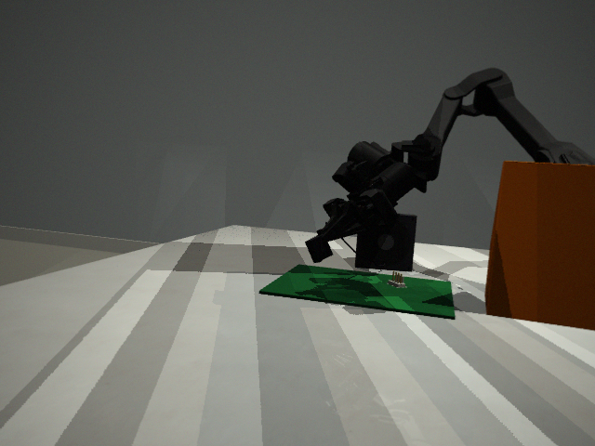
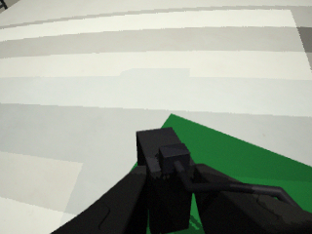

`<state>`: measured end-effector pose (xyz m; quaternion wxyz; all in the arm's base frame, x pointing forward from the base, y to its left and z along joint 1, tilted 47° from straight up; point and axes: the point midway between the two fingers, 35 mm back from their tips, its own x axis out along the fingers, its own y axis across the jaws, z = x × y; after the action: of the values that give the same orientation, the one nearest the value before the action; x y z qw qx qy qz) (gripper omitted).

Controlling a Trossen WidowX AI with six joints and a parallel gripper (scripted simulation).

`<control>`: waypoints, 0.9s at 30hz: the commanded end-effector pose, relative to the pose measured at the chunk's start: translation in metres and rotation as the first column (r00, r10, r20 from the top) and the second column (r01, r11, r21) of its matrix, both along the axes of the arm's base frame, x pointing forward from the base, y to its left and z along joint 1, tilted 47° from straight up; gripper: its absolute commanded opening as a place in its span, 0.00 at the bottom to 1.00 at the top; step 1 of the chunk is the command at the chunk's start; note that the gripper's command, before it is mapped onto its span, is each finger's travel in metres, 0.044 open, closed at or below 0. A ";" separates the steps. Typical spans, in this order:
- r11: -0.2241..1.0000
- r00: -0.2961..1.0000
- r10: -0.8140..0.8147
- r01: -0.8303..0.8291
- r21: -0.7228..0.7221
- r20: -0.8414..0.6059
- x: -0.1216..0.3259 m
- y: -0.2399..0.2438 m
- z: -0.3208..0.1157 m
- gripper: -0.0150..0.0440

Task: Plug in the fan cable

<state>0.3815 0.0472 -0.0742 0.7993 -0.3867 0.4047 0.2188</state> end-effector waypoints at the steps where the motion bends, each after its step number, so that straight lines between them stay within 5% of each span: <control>1: 1.000 0.999 0.026 -0.026 0.012 0.041 0.001 0.001 0.008 0.25; 27: 0.986 0.957 0.158 -0.167 0.019 0.242 -0.014 -0.003 0.037 0.25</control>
<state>0.3673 0.0432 -0.0460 0.8258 -0.4201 0.2877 0.2423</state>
